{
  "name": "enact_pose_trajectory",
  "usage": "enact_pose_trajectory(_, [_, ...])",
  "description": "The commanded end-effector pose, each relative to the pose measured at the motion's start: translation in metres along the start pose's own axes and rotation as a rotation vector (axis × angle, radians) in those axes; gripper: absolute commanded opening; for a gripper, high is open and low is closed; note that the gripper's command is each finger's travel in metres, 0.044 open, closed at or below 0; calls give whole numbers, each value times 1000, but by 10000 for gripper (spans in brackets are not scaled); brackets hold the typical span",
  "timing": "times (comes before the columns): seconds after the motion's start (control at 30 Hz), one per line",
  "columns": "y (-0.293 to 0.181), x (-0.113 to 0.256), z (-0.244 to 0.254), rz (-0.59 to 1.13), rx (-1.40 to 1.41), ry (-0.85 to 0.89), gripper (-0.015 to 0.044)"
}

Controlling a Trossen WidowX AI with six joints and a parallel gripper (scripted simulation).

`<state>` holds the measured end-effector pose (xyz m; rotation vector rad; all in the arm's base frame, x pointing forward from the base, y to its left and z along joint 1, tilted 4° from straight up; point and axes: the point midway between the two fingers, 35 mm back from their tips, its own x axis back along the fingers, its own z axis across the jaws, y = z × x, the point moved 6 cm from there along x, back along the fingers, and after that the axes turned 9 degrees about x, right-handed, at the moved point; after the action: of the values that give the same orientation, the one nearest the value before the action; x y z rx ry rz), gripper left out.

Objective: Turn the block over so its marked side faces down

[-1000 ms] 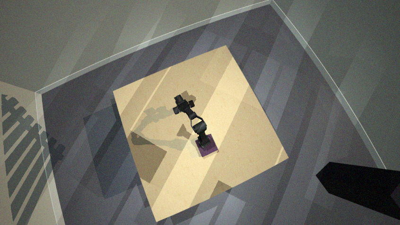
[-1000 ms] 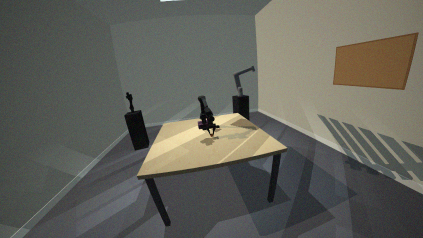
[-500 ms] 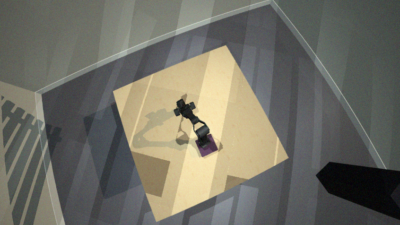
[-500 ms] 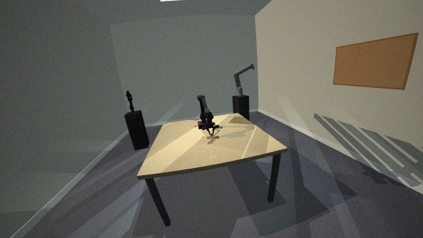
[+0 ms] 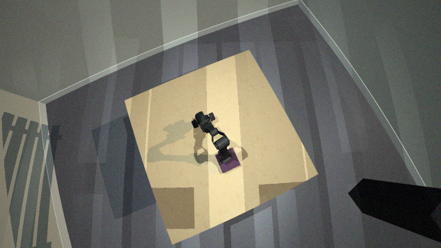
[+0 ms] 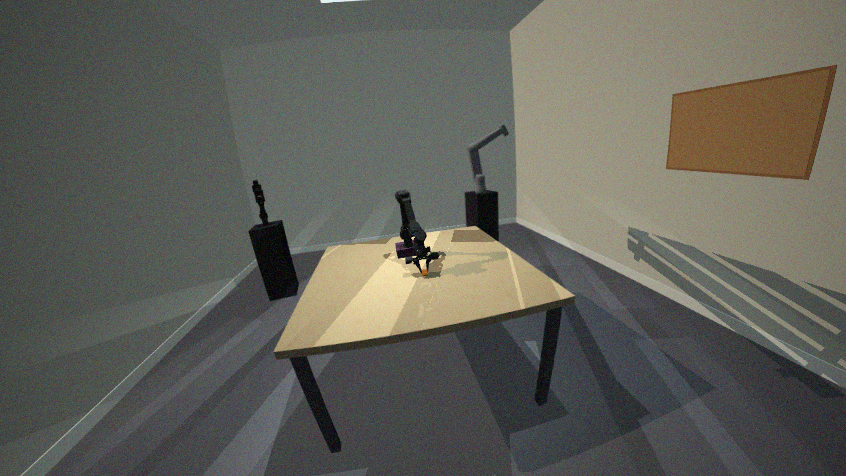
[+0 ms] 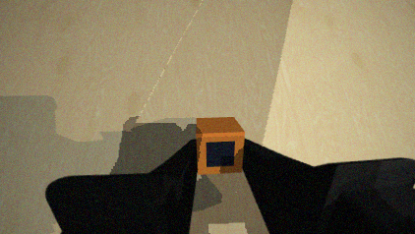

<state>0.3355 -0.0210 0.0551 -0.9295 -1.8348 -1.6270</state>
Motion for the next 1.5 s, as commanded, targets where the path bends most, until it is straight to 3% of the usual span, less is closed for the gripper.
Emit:
enact_pose_trajectory(0.0, [-7,-8,1,-53,7,-13,0])
enact_pose_trajectory(0.8, [-41,-9,4,-380,6,-68,0])
enact_pose_trajectory(1.47, [-43,-7,4,-413,6,-74,0])
